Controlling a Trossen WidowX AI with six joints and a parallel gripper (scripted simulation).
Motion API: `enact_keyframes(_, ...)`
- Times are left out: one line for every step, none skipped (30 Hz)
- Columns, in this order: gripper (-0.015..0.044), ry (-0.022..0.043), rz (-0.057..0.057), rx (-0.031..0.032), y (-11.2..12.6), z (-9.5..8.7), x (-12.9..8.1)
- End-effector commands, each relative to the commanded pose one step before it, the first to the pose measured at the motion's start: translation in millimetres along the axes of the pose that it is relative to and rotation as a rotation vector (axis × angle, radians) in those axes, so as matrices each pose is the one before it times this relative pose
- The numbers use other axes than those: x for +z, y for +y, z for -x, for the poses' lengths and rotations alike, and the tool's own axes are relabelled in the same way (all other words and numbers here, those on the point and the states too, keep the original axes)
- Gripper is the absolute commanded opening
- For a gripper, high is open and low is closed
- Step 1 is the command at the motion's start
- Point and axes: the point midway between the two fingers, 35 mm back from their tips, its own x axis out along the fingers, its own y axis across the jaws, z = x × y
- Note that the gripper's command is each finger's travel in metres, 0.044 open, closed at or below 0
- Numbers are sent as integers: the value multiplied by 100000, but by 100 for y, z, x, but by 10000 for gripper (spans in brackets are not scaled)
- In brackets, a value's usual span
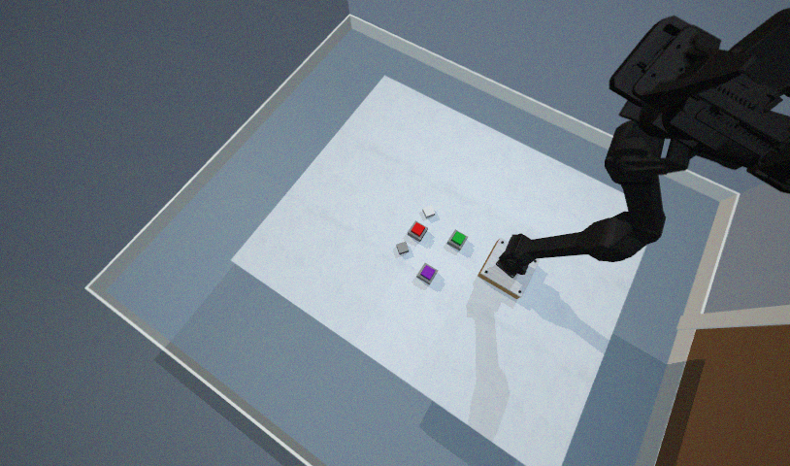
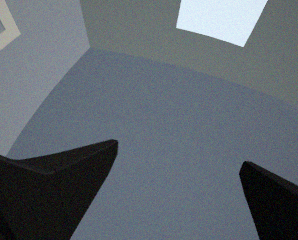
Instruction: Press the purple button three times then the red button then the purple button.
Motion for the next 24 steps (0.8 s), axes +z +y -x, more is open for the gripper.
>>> enact_keyframes(400,-59,-629,-617,-296,21,-74)
enact_keyframes(400,-133,-1878,-1861,-887,62,-240)
enact_keyframes(400,-69,-3100,-3131,-1477,88,-448)
enact_keyframes(400,198,-4304,-4520,-2079,89,-718)
enact_keyframes(400,553,-5133,-5837,-2532,54,-940)
enact_keyframes(400,352,-2736,-3394,-1387,-13,-485)
enact_keyframes(400,291,-2070,-2697,-1068,-24,-363)
enact_keyframes(400,389,-2322,-3130,-1219,-38,-423)
enact_keyframes(400,494,-2593,-3647,-1390,-54,-486)
enact_keyframes(400,627,-2807,-4125,-1542,-76,-549)
enact_keyframes(400,785,-2927,-4501,-1657,-102,-608)
enact_keyframes(400,961,-2962,-4780,-1735,-132,-663)
enact_keyframes(400,1148,-2944,-5001,-1791,-164,-714)
enact_keyframes(400,1330,-2865,-5143,-1817,-196,-758)
enact_keyframes(400,1495,-2731,-5201,-1812,-226,-790)
enact_keyframes(400,1642,-2568,-5204,-1787,-254,-813)
enact_keyframes(400,1780,-2401,-5198,-1759,-281,-835)
enact_keyframes(400,1906,-2229,-5175,-1726,-305,-853)
enact_keyframes(400,2025,-2059,-5150,-1691,-328,-869)
enact_keyframes(400,2140,-1895,-5131,-1659,-350,-886)
enact_keyframes(400,2267,-1746,-5153,-1640,-374,-910)
enact_keyframes(400,2390,-1595,-5171,-1619,-396,-932)
enact_keyframes(400,2507,-1442,-5187,-1596,-418,-953)
enact_keyframes(400,2625,-1290,-5210,-1575,-439,-975)
